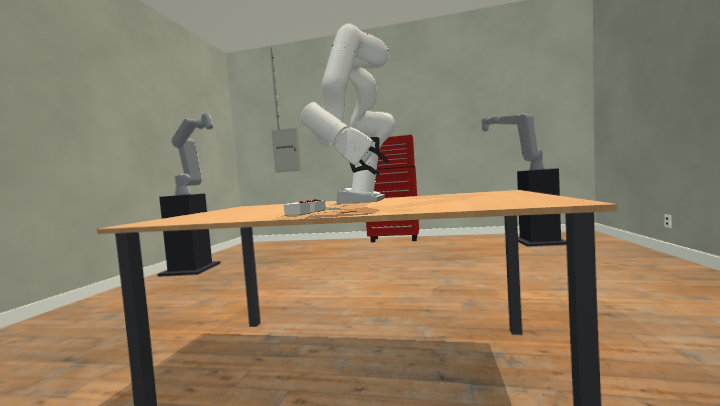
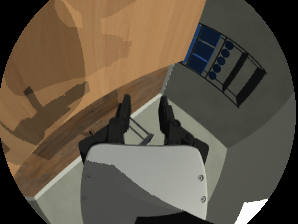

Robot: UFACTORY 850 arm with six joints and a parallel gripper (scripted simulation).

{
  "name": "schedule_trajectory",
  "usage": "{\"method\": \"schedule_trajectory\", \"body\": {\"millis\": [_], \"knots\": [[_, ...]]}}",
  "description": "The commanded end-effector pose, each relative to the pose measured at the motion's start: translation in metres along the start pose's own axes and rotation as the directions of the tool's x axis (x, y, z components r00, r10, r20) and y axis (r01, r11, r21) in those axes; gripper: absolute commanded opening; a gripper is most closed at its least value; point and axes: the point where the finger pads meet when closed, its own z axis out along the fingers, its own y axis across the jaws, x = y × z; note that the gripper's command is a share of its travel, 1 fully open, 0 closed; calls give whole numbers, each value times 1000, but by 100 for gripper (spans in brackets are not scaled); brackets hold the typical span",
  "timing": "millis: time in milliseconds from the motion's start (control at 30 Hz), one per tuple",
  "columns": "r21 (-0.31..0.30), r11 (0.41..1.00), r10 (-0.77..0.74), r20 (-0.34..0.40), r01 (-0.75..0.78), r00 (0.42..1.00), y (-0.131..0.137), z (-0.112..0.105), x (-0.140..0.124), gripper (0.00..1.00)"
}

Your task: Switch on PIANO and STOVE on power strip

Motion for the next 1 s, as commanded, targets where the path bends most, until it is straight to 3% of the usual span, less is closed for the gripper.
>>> {"method": "schedule_trajectory", "body": {"millis": [0,700,867,967], "knots": [[0,1000,-2,1,2,1000,1,-1,-1,0],[5,1000,-10,-5,10,1000,0,-2,0,0],[34,998,-58,-40,59,998,-7,-9,4,0],[89,982,-156,-124,168,980,-21,-25,14,0]]}}
